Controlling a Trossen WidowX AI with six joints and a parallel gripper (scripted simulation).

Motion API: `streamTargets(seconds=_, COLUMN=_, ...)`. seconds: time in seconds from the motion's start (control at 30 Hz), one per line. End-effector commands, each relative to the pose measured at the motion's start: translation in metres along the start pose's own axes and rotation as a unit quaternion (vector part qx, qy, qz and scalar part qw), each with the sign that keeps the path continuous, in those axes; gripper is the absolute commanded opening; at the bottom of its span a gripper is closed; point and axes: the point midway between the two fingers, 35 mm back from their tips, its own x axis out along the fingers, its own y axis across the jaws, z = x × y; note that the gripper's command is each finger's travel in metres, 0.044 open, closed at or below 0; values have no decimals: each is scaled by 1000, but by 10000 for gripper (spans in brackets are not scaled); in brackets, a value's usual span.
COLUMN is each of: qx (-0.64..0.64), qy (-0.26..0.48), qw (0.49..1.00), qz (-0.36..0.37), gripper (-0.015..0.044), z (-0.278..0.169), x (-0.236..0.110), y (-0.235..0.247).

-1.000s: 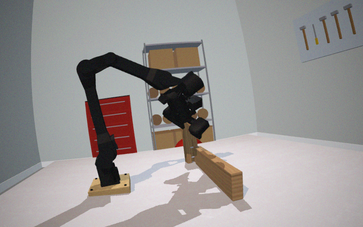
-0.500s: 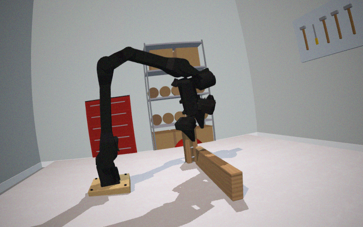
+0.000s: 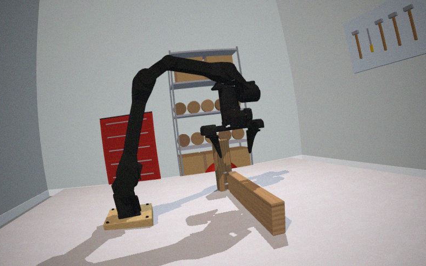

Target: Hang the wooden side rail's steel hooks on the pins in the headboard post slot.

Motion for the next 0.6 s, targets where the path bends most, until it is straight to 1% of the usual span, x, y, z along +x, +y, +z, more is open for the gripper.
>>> streamTargets(seconds=0.0, qx=26, qy=-12, qw=1000, qz=-4, gripper=440, z=2, x=-2, y=0)
streamTargets(seconds=0.1, qx=26, qy=-12, qw=1000, qz=-4, gripper=440, z=2, x=0, y=0)
streamTargets(seconds=0.27, qx=26, qy=-12, qw=1000, qz=-4, gripper=440, z=3, x=32, y=0)
streamTargets(seconds=0.57, qx=26, qy=-12, qw=1000, qz=-4, gripper=440, z=3, x=48, y=0)
